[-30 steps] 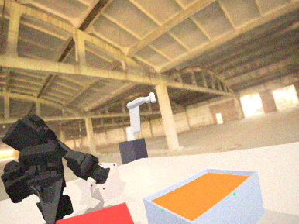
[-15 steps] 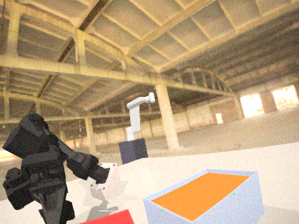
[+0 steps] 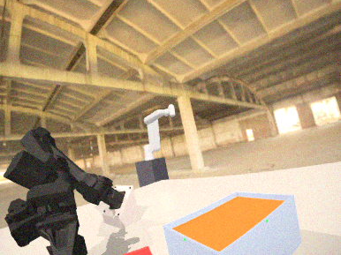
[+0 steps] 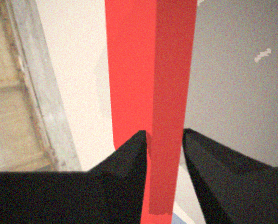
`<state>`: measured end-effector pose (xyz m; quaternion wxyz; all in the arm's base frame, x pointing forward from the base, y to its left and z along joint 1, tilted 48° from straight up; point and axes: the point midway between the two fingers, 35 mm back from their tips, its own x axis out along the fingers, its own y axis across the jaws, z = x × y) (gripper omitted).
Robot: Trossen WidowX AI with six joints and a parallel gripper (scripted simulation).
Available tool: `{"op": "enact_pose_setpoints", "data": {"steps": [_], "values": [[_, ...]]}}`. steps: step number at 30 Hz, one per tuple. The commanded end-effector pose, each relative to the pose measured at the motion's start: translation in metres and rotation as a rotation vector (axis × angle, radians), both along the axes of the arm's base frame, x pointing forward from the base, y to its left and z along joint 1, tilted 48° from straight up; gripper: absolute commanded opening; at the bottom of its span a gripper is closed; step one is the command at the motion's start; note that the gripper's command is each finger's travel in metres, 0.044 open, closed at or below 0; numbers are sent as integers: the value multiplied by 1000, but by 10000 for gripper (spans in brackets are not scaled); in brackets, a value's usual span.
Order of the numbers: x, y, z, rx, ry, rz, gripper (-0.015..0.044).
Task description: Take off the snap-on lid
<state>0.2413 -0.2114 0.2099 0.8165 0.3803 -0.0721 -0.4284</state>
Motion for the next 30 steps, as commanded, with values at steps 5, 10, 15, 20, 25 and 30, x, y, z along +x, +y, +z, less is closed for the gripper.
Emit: {"op": "enact_pose_setpoints", "data": {"steps": [5, 10, 15, 20, 25, 30], "values": [[-2, -8, -15, 10, 35, -11, 0], [0, -3, -1, 10, 35, -11, 131], [0, -3, -1, 10, 35, -11, 263], [-4, -1, -3, 10, 35, -11, 354], [-13, 3, -5, 10, 35, -11, 440], [-22, 6, -8, 10, 36, -11, 440]]}}
